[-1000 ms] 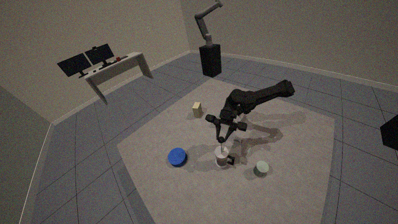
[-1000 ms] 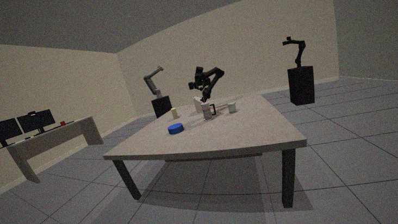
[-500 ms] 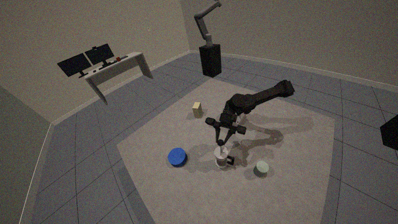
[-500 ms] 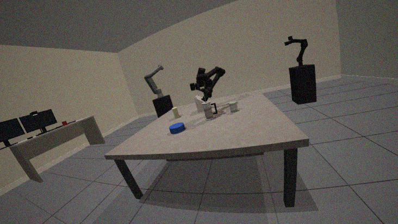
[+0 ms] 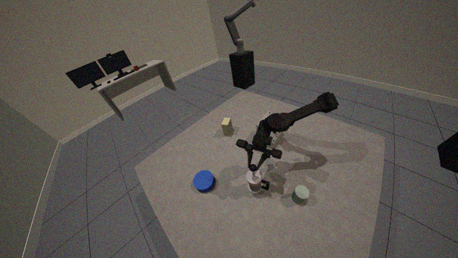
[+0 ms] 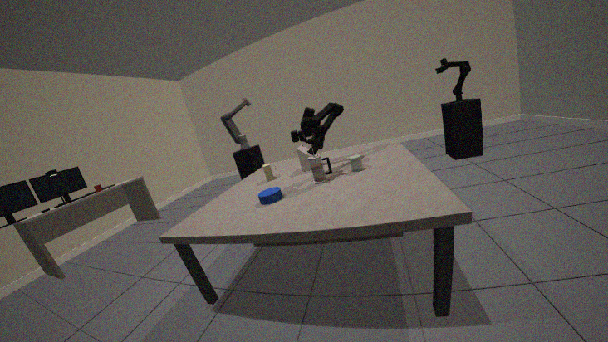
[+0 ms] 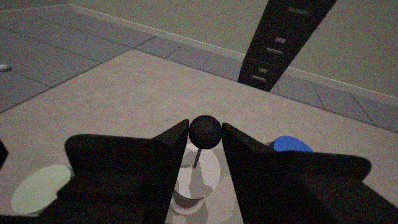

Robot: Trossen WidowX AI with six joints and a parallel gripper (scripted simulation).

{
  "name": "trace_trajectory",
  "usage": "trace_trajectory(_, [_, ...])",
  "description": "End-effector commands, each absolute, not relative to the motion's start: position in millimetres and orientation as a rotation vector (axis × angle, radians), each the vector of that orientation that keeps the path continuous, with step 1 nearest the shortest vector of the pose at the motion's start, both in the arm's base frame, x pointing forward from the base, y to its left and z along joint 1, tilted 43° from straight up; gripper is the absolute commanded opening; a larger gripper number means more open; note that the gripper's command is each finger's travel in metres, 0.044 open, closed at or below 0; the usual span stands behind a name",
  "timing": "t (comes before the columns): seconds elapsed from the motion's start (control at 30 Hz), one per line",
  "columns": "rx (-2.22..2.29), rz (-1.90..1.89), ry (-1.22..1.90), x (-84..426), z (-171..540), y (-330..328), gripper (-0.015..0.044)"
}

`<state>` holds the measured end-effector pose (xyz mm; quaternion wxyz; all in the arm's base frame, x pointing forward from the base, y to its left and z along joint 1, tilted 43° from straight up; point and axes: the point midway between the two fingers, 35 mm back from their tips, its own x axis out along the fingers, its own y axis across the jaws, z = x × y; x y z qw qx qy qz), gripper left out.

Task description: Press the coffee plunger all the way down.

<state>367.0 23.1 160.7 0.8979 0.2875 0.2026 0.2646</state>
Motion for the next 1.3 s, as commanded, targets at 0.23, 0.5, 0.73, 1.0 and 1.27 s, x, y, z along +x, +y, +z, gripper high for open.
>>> trace_trajectory(0.23, [0.622, 0.561, 0.476, 360.6, 130.5, 46.3, 0.0125])
trace_trajectory(0.5, [0.624, 0.562, 0.473, 361.9, 122.7, 56.4, 0.0125])
trace_trajectory(0.73, [0.626, 0.563, 0.471, 367.3, 120.7, 61.7, 0.0125])
trace_trajectory(1.0, [0.626, 0.563, 0.471, 370.8, 120.7, 61.2, 0.0125])
trace_trajectory(1.27, [0.626, 0.563, 0.471, 372.0, 120.4, 60.3, 0.0125])
